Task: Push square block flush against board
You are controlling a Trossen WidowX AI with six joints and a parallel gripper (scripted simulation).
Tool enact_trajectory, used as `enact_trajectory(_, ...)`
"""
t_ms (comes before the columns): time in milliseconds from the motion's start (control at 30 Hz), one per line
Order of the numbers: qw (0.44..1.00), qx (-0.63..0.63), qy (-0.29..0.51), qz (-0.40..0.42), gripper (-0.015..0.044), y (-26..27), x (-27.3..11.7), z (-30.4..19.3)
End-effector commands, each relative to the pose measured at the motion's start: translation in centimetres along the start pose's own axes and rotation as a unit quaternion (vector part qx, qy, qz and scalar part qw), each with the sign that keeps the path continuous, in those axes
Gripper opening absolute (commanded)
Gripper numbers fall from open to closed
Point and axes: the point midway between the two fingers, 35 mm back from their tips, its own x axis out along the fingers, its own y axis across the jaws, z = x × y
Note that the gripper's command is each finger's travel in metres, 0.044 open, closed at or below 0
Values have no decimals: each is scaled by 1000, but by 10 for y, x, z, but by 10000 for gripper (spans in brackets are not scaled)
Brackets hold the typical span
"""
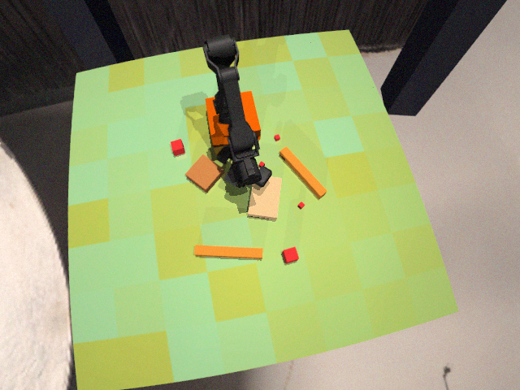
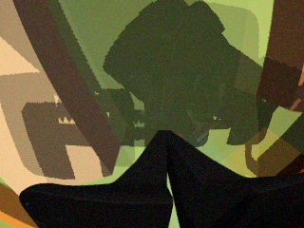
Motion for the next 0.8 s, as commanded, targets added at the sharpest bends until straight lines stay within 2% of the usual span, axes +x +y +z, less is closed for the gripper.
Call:
enact_trajectory(0, 1000, 2, 2, -3, 0, -3, 2, -7)
enact_trajectory(767, 1000, 2, 3, -3, 0, -6, 2, -40)
